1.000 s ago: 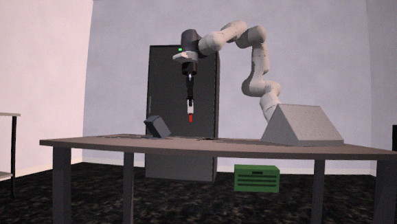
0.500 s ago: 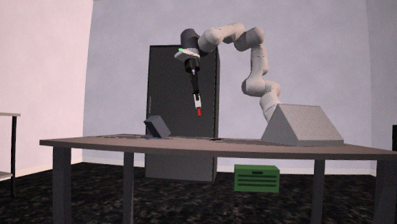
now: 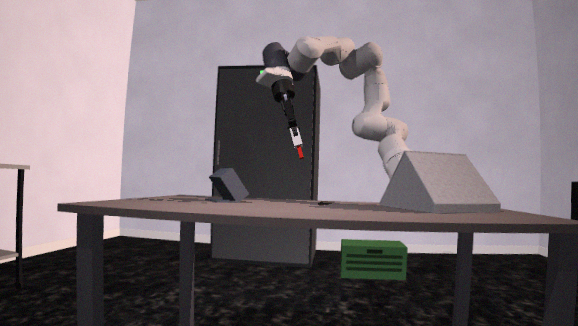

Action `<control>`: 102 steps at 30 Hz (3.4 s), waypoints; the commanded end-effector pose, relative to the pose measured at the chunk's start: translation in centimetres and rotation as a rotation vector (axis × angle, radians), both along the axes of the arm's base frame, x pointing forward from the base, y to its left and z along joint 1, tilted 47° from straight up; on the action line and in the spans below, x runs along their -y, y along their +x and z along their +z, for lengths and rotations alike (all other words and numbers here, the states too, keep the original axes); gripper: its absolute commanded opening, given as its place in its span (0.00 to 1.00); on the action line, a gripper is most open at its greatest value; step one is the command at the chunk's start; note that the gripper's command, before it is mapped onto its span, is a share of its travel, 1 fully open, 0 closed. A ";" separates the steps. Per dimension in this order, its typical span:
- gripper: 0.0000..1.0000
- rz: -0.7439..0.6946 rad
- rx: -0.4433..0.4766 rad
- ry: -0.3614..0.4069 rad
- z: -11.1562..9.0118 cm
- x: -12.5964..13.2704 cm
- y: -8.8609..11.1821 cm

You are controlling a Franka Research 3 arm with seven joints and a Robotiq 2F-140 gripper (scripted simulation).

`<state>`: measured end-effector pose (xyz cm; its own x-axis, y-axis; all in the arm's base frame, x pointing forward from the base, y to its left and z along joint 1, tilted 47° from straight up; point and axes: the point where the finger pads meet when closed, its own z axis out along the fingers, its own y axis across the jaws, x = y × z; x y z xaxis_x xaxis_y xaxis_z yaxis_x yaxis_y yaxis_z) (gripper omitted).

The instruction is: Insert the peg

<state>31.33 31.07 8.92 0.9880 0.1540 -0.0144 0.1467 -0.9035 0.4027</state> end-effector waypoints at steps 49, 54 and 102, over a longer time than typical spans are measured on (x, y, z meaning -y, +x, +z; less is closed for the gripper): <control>0.00 -0.470 -0.111 0.430 4.0 -8.2 -6.6; 0.00 -0.521 -0.111 0.477 4.5 -9.0 -6.6; 0.00 -0.973 0.007 0.846 8.2 -11.5 -1.0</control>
